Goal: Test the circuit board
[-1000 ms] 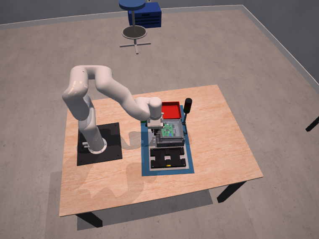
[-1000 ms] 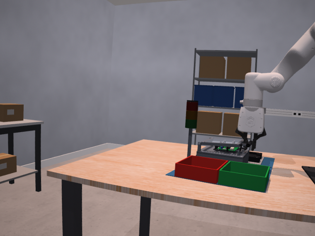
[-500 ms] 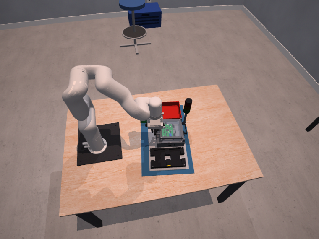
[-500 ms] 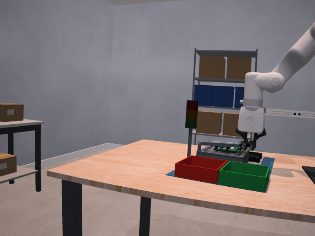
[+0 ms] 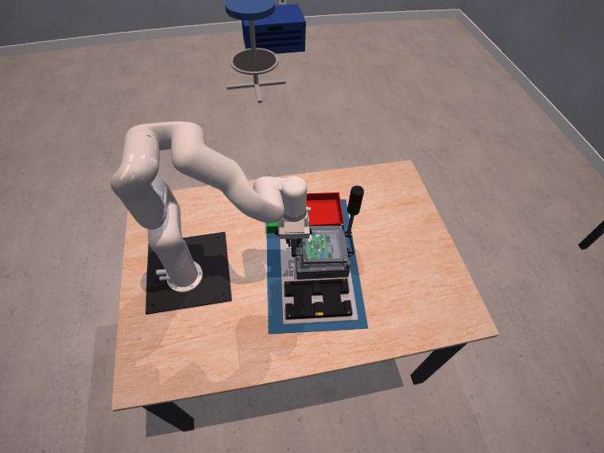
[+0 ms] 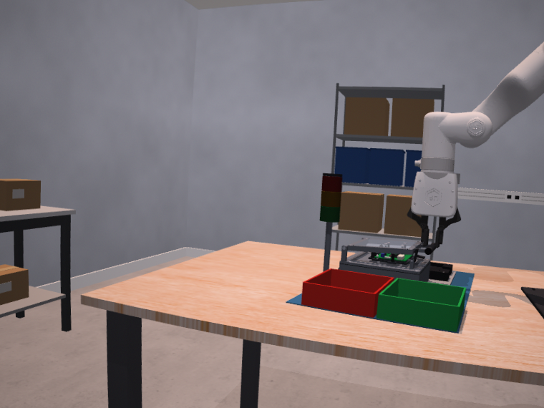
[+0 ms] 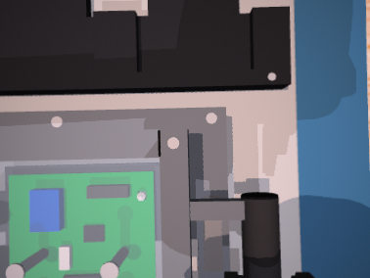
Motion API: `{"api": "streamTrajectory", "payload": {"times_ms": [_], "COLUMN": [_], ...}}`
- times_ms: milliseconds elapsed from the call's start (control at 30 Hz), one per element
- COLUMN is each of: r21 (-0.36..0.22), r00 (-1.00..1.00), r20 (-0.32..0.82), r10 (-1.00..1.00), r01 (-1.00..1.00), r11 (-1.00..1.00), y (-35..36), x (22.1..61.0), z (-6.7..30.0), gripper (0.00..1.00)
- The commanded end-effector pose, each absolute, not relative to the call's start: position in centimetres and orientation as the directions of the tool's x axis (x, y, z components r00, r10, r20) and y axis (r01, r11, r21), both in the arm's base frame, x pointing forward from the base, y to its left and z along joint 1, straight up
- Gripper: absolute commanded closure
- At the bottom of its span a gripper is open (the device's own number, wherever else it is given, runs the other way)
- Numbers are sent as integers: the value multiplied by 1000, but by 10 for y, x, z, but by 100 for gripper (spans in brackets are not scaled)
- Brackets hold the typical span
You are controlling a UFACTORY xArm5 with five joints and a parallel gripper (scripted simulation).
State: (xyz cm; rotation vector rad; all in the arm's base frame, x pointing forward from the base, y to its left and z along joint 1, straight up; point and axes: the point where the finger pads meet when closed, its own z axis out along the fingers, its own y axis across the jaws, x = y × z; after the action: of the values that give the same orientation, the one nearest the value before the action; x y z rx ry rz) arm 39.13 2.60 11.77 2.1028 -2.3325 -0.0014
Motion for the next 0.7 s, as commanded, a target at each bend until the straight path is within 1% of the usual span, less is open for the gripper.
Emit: {"api": "streamTrajectory", "payload": {"times_ms": [0,267,300,667], "r21": [-1,-1,-1,-1], "r00": [-103,-103,-103,-103], "r20": [0,0,0,0], "r10": [-995,-995,-995,-995], "r01": [-995,-995,-995,-995], "r11": [103,103,103,103], "y": [26,26,26,26], "x": [392,392,392,392], "z": [133,139,139,139], "gripper": [76,76,100,100]}}
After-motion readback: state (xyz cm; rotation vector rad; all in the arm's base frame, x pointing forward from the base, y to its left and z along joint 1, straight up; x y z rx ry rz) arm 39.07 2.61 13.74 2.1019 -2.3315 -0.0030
